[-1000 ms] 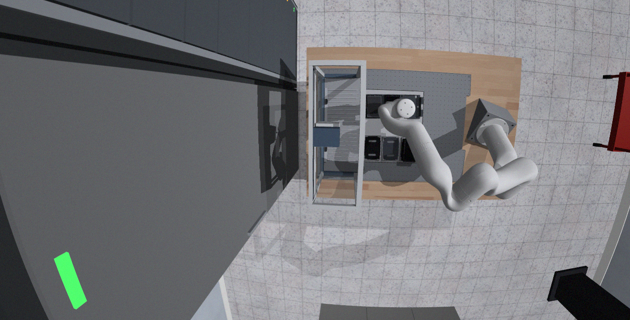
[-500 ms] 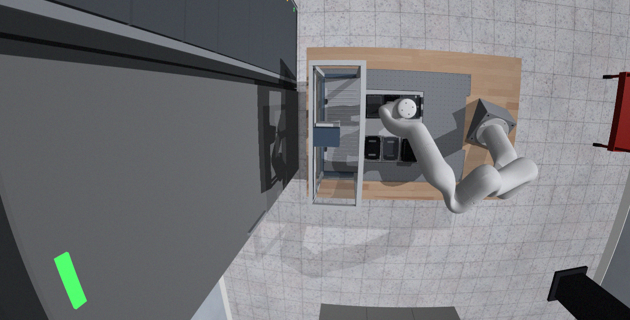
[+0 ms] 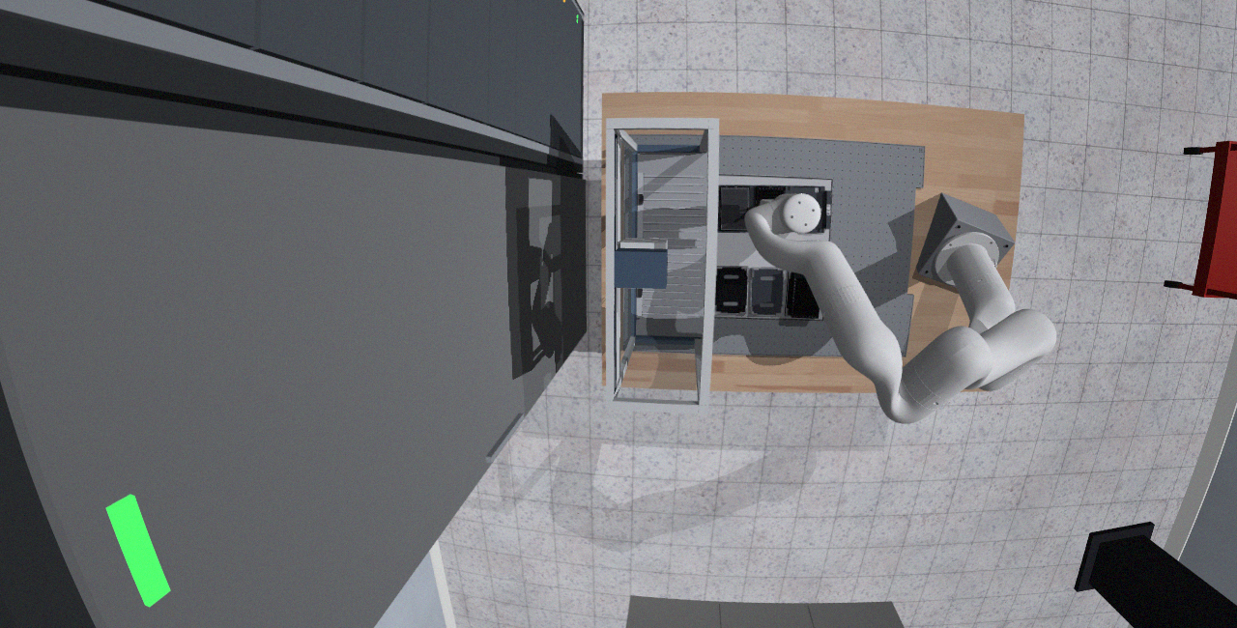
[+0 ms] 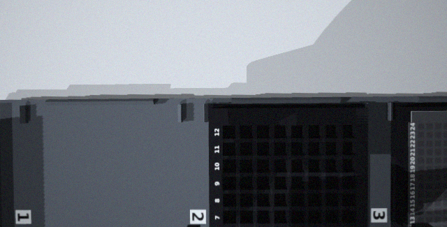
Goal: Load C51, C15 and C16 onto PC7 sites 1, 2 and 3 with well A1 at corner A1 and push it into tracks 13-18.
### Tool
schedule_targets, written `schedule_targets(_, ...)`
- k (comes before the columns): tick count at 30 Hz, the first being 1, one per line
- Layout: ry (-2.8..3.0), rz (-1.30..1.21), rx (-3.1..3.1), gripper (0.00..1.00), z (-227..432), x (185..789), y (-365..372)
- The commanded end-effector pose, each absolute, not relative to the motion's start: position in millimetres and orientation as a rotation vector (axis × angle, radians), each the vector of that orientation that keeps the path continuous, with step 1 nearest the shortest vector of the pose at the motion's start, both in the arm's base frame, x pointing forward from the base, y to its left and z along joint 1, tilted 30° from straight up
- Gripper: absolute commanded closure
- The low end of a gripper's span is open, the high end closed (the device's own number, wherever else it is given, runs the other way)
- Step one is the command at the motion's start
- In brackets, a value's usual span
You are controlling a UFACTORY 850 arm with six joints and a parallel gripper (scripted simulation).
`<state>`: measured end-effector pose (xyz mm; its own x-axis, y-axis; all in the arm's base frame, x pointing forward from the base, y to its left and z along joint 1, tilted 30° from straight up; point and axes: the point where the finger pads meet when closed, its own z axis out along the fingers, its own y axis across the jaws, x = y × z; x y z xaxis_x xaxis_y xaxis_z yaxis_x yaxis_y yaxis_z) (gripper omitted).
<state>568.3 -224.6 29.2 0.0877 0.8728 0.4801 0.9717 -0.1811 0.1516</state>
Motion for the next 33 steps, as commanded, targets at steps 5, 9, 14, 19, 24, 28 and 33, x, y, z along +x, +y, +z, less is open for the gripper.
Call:
schedule_targets(5, -1.864, -0.708, -2.156, 0.0, 43, 565, -232)
schedule_targets(9, -1.864, -0.707, -2.156, 0.0, 49, 564, -235)
schedule_targets(14, -1.864, -0.707, -2.156, 0.0, 53, 563, -238)
schedule_targets(19, -1.864, -0.707, -2.156, 0.0, 60, 561, -241)
schedule_targets(24, -1.864, -0.707, -2.156, 0.0, 68, 559, -245)
schedule_targets(28, -1.864, -0.707, -2.156, 0.0, 73, 558, -248)
schedule_targets(33, -1.864, -0.707, -2.156, 0.0, 78, 557, -250)
